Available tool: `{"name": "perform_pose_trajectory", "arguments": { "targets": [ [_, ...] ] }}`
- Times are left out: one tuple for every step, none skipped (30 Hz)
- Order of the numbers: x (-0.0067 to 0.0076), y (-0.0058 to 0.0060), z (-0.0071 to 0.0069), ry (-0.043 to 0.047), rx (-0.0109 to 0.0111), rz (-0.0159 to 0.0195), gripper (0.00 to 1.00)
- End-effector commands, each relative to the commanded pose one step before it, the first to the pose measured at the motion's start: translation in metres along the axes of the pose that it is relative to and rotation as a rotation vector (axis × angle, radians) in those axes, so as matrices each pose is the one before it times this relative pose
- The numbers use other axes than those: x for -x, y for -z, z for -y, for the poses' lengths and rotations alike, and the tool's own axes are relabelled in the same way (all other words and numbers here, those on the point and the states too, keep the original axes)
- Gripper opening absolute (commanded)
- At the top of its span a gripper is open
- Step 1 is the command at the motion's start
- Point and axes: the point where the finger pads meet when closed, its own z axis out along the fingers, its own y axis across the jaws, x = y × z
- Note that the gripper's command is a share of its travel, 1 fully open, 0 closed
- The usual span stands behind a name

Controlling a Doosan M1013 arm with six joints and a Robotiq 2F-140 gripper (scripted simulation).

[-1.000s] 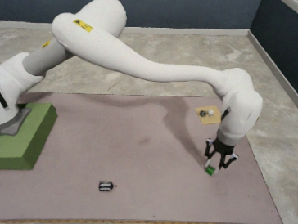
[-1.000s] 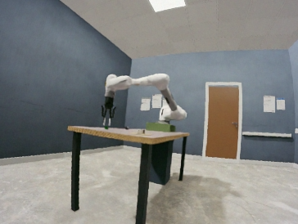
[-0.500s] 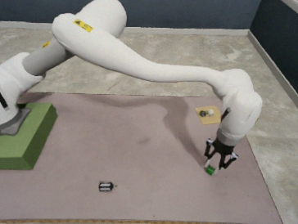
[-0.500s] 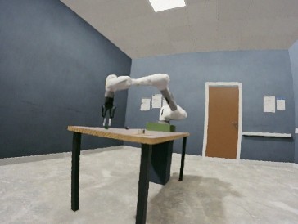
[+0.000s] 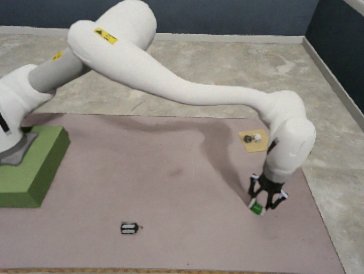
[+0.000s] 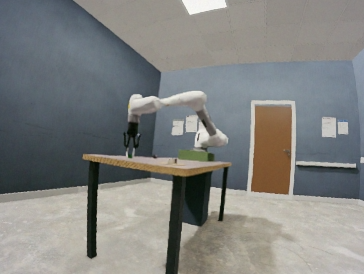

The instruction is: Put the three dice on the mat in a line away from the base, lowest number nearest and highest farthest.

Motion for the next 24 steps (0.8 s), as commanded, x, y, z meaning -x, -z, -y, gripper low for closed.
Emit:
{"name": "perform_pose_trajectory", "arguments": {
  "targets": [
    [0.00036, -0.00337, 0.0005, 0.00016, -0.00148, 0.00116, 0.35],
    [0.0, -0.00122, 0.0, 0.0, 0.0, 0.0, 0.35],
    [0.0, -0.001, 0.0, 0.0, 0.0, 0.0, 0.35],
    [0.0, -0.00078, 0.0, 0.0, 0.0, 0.0, 0.35],
    [0.0, -0.00057, 0.0, 0.0, 0.0, 0.0, 0.35],
    [0.0, -0.00037, 0.0, 0.0, 0.0, 0.0, 0.35],
    [0.0, -0.0002, 0.0, 0.0, 0.0, 0.0, 0.35],
    [0.0, -0.00008, 0.0, 0.0, 0.0, 0.0, 0.35],
    [0.0, -0.00001, 0.0, 0.0, 0.0, 0.0, 0.35],
    [0.0, 0.0, 0.0, 0.0, 0.0, 0.0, 0.35],
    [0.0, 0.0, 0.0, 0.0, 0.0, 0.0, 0.35],
    [0.0, 0.0, 0.0, 0.0, 0.0, 0.0, 0.35],
    [0.0, 0.0, 0.0, 0.0, 0.0, 0.0, 0.35],
    [0.0, 0.0, 0.0, 0.0, 0.0, 0.0, 0.35],
    [0.0, 0.0, 0.0, 0.0, 0.0, 0.0, 0.35],
    [0.0, 0.0, 0.0, 0.0, 0.0, 0.0, 0.35],
    [0.0, 0.0, 0.0, 0.0, 0.0, 0.0, 0.35],
    [0.0, 0.0, 0.0, 0.0, 0.0, 0.0, 0.35],
    [0.0, 0.0, 0.0, 0.0, 0.0, 0.0, 0.35],
    [0.0, 0.0, 0.0, 0.0, 0.0, 0.0, 0.35],
    [0.0, 0.0, 0.0, 0.0, 0.0, 0.0, 0.35],
    [0.0, 0.0, 0.0, 0.0, 0.0, 0.0, 0.35],
    [0.0, 0.0, 0.0, 0.0, 0.0, 0.0, 0.35],
    [0.0, 0.0, 0.0, 0.0, 0.0, 0.0, 0.35]
  ]
}}
